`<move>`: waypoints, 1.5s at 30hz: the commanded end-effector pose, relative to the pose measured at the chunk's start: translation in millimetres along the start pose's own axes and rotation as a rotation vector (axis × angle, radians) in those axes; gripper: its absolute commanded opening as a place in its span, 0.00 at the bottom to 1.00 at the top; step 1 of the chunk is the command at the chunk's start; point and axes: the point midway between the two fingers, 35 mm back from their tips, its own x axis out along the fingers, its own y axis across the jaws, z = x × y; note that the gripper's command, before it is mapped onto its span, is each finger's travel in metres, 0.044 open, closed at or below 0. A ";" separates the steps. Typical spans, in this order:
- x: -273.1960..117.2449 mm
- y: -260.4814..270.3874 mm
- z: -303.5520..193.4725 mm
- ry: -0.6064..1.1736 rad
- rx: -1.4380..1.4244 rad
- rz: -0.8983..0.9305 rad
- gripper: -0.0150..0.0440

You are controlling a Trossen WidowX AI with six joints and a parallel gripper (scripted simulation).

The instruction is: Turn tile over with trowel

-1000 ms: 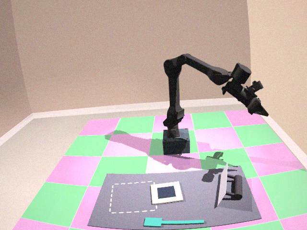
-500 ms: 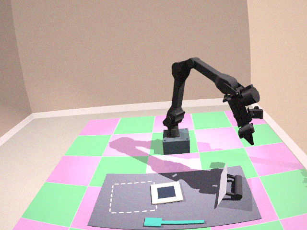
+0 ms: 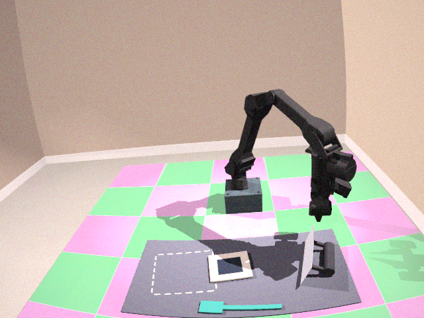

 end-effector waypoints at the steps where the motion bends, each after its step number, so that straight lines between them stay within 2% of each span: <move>1: 1.9 -1.0 -6.4 0.041 -0.012 0.016 0.42; 12: 2.4 0.0 -4.0 0.024 -0.006 0.013 0.42; 45: 43.5 6.7 -13.4 0.042 -0.009 0.019 0.42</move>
